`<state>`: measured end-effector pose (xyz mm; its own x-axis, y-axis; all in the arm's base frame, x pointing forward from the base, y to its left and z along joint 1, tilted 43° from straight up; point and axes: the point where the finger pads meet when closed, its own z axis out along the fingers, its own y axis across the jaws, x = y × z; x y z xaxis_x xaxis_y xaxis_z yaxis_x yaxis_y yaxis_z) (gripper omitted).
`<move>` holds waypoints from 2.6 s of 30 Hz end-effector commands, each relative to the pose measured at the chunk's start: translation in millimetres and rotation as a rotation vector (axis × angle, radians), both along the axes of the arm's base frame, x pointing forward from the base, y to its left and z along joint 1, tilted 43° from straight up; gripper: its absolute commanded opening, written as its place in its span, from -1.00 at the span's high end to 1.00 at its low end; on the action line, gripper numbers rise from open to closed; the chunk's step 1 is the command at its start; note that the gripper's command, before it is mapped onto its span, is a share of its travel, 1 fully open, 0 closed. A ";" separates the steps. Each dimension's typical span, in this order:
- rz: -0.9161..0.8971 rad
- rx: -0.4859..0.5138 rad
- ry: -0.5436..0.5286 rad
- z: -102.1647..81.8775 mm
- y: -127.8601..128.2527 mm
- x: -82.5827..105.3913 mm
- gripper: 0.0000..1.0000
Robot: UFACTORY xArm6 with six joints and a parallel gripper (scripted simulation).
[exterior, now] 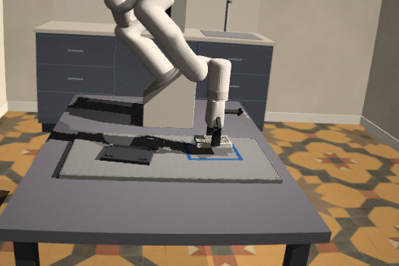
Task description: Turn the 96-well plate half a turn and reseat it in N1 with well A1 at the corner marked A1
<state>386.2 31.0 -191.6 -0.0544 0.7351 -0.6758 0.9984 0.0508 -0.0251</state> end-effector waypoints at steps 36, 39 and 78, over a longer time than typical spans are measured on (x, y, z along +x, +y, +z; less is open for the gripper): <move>0.002 0.002 -0.003 -14.7 -12.7 1.9 1.00; 0.002 0.002 -0.003 -14.9 -13.0 1.9 1.00; 0.002 0.002 -0.003 -19.2 -16.9 2.0 1.00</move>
